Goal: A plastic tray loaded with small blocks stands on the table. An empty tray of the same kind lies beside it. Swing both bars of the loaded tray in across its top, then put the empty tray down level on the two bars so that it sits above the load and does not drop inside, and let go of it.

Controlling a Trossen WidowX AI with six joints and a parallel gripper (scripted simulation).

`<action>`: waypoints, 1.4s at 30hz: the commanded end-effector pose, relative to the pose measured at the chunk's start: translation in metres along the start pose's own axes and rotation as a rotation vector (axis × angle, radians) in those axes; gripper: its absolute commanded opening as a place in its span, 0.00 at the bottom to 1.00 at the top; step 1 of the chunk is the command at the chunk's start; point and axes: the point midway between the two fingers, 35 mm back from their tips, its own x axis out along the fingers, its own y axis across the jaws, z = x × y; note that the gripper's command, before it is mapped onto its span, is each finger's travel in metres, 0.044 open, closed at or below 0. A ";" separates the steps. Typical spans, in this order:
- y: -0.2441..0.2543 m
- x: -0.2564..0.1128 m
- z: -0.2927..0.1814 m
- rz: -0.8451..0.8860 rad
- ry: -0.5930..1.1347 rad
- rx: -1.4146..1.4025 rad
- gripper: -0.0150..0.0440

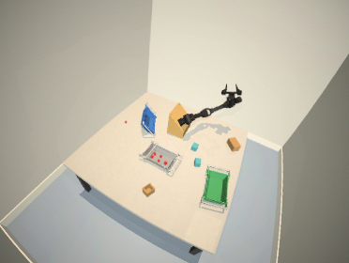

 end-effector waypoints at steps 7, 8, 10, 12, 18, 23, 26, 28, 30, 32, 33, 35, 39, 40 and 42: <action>0.000 0.000 0.000 0.000 0.000 0.000 0.62; -0.001 0.002 0.002 -0.001 -0.006 -0.006 0.58; -0.010 0.015 0.021 -0.006 -0.056 -0.050 0.49; -0.022 0.033 0.050 -0.014 -0.133 -0.116 0.40; -0.042 0.072 0.133 -0.037 -0.348 -0.262 0.40; -0.047 0.090 0.194 -0.053 -0.517 -0.334 0.40; -0.048 0.098 0.232 -0.063 -0.615 -0.389 0.40; -0.048 0.101 0.259 -0.067 -0.686 -0.417 0.40; -0.045 0.102 0.291 -0.066 -0.772 -0.439 0.40; -0.042 0.101 0.322 -0.061 -0.858 -0.459 0.40; -0.039 0.100 0.338 -0.060 -0.901 -0.473 0.40; -0.035 0.098 0.368 -0.067 -0.982 -0.518 0.40; -0.022 0.089 0.429 -0.079 -1.157 -0.603 0.40; -0.017 0.085 0.446 -0.082 -1.208 -0.623 0.40; -0.006 0.075 0.479 -0.086 -1.311 -0.661 0.40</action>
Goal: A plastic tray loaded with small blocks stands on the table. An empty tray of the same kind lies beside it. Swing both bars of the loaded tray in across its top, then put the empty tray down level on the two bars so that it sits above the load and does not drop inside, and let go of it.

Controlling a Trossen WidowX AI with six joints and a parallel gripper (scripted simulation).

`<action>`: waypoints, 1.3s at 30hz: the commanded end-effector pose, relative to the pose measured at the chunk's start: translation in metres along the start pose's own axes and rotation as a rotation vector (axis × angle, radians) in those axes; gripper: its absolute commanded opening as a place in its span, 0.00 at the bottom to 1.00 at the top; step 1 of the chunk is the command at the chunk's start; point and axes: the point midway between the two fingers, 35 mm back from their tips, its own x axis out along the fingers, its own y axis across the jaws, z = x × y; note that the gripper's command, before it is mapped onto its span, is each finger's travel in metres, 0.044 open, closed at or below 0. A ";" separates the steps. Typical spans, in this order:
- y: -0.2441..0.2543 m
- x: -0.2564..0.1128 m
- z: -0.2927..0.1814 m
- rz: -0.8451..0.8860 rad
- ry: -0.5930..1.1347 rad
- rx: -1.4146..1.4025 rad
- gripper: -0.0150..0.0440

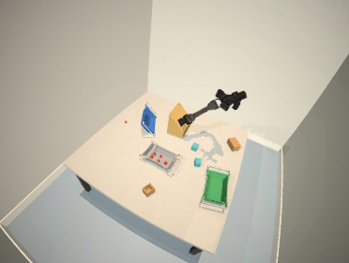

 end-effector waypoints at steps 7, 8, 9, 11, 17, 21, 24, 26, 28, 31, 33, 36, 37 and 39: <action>-0.027 0.121 0.123 -0.063 -0.508 -0.175 0.40; -0.029 0.131 0.138 -0.074 -0.562 -0.190 0.40; -0.030 0.139 0.154 -0.084 -0.615 -0.205 0.40; -0.033 0.154 0.186 -0.106 -0.722 -0.231 0.40; -0.031 0.181 0.285 -0.179 -1.051 -0.300 0.40; -0.022 0.185 0.356 -0.241 -1.290 -0.323 0.40; -0.013 0.180 0.405 -0.288 -1.464 -0.316 0.40; -0.005 0.174 0.436 -0.319 -1.576 -0.301 0.40; 0.003 0.166 0.467 -0.349 -1.690 -0.274 0.40; 0.013 0.154 0.498 -0.380 -1.806 -0.234 0.40; 0.013 0.153 0.500 -0.382 -1.814 -0.231 0.40; 0.013 0.153 0.500 -0.382 -1.814 -0.231 0.40; 0.013 0.153 0.500 -0.382 -1.814 -0.231 0.40; 0.013 0.152 0.505 -0.382 -1.814 -0.231 0.40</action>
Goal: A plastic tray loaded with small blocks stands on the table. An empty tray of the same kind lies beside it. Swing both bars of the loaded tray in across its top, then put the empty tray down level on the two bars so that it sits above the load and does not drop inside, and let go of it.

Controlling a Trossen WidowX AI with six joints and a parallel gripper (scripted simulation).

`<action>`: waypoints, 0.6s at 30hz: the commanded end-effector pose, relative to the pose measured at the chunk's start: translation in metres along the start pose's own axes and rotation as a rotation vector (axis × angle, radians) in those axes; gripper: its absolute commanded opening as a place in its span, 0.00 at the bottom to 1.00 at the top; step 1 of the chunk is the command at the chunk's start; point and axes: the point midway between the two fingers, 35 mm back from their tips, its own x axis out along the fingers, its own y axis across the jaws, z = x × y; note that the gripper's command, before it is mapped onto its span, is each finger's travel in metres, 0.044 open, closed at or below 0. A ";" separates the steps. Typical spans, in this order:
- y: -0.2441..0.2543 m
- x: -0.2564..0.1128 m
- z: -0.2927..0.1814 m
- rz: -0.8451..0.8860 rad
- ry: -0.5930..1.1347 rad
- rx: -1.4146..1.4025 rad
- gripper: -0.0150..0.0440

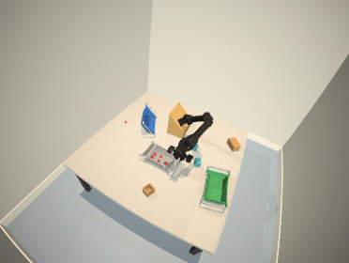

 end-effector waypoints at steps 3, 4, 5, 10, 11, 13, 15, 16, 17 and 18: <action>0.000 0.018 0.000 -0.008 -0.009 -0.006 0.40; 0.000 0.023 0.000 -0.008 -0.009 -0.006 0.40; 0.000 0.028 0.000 -0.008 -0.008 -0.006 0.40; -0.001 0.054 0.001 -0.010 -0.009 -0.006 0.40; -0.001 0.058 0.001 -0.011 -0.009 -0.006 0.40; -0.001 0.061 0.001 -0.011 -0.009 -0.006 0.40; -0.001 0.061 0.001 -0.011 -0.009 -0.006 0.40; -0.001 0.061 0.001 -0.011 -0.009 -0.006 0.40; -0.001 0.061 0.001 -0.011 -0.009 -0.006 0.40; -0.001 0.061 0.001 -0.011 -0.009 -0.006 0.40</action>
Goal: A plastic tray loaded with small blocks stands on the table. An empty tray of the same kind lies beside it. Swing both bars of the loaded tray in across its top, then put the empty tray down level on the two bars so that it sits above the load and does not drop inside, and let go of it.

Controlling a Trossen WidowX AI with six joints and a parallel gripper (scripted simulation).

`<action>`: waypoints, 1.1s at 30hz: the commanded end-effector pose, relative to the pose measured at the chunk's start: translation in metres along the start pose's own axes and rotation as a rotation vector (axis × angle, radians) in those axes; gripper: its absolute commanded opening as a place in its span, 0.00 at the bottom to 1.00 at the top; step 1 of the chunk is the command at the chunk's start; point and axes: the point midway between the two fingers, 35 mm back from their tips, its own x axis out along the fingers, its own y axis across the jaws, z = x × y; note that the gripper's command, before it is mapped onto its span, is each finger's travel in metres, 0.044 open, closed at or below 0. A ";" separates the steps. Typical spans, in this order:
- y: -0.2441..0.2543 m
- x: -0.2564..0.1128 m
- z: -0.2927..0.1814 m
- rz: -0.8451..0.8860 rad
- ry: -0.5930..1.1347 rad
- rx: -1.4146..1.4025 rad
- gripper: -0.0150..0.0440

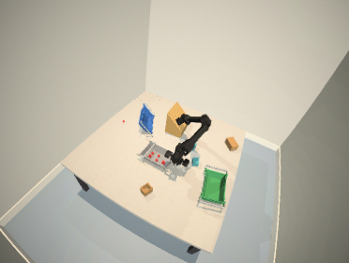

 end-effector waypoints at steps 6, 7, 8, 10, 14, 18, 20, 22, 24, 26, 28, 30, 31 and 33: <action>0.010 -0.010 0.000 0.004 -0.003 0.009 0.40; 0.012 -0.014 0.000 0.004 -0.003 0.009 0.40; 0.014 -0.018 0.000 0.004 -0.003 0.009 0.40; 0.018 -0.023 0.000 0.004 -0.003 0.009 0.40; 0.027 -0.028 0.000 0.005 -0.003 0.009 0.40; 0.036 -0.031 0.000 0.006 -0.003 0.009 0.40; 0.041 -0.032 0.000 0.006 -0.003 0.009 0.40; 0.045 -0.032 0.000 0.006 -0.003 0.009 0.40; 0.050 -0.031 0.000 0.006 -0.003 0.009 0.40; 0.056 -0.029 0.000 0.006 -0.003 0.010 0.40; 0.064 -0.025 0.001 0.007 -0.003 0.010 0.40; 0.072 -0.019 0.001 0.007 -0.003 0.010 0.40; 0.075 -0.015 0.001 0.007 -0.003 0.010 0.40; 0.078 -0.010 0.001 0.007 -0.003 0.010 0.40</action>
